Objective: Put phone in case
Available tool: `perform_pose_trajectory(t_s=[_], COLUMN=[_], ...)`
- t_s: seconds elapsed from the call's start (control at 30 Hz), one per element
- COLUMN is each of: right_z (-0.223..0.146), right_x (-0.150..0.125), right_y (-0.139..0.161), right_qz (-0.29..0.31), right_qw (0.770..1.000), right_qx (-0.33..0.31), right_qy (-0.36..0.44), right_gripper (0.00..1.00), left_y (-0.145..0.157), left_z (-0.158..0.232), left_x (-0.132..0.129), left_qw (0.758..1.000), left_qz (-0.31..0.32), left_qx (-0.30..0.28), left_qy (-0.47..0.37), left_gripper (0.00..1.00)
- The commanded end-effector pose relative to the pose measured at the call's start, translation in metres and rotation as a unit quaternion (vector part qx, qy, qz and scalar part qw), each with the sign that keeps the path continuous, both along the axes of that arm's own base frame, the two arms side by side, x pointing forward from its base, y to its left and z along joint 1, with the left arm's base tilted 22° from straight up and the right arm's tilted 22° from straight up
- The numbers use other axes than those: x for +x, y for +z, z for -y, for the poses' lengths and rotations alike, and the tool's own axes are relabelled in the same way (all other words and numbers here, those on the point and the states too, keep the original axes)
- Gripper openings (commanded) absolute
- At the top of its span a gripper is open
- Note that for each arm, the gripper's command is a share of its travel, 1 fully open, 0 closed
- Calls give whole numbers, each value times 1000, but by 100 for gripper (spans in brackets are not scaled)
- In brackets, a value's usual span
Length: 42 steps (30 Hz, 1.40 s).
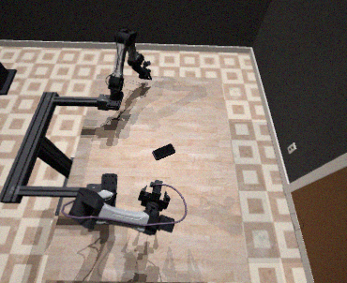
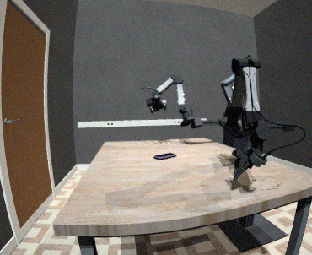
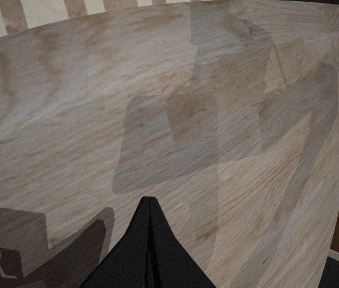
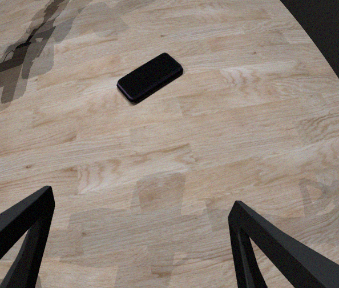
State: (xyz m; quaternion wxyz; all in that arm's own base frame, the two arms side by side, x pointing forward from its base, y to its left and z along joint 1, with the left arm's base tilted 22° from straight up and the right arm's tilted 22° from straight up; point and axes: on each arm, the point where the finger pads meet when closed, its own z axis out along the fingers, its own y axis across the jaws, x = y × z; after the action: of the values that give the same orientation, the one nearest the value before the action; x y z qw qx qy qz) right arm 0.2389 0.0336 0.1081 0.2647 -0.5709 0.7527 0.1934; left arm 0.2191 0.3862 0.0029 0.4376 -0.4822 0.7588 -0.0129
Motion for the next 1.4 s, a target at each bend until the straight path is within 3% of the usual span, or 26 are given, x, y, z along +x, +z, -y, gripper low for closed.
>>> perform_pose_trajectory(t_s=[0.0, 0.27, 0.47, 0.53, 0.7, 0.87, 1.03, 1.1, 1.37], right_z=[-17, -67, -79, -79, -81, -81, -81, -81, -78], right_x=[9, -6, -12, -12, -14, -14, -14, -14, -11], right_y=[-2, -15, -19, -19, -18, -18, -18, -18, -15], right_qz=[9, -16, -23, -23, -27, -27, -27, -27, -19], right_qw=[1000, 992, 988, 988, 988, 988, 988, 988, 989], right_qx=[9, 21, 22, 22, 22, 22, 22, 22, 17], right_qy=[26, 123, 149, 149, 150, 150, 150, 150, 148], right_gripper=[100, 100, 100, 100, 100, 100, 100, 100, 100], left_y=[-23, -49, -70, -70, -102, -128, -152, -152, -184], left_z=[1, 84, 173, 173, 255, 336, 412, 412, 519], left_x=[14, 131, 195, 195, 217, 221, 209, 209, 162], left_qw=[997, 987, 973, 973, 954, 936, 917, 917, 892], left_qz=[-27, -89, -151, -151, -222, -290, -351, -351, -421], left_qx=[-69, -127, -153, -153, -168, -158, -124, -124, -30], left_qy=[32, -41, -86, -86, -109, -126, -140, -140, -163], left_gripper=[0, 0, 0, 0, 0, 0, 0, 0, 0])
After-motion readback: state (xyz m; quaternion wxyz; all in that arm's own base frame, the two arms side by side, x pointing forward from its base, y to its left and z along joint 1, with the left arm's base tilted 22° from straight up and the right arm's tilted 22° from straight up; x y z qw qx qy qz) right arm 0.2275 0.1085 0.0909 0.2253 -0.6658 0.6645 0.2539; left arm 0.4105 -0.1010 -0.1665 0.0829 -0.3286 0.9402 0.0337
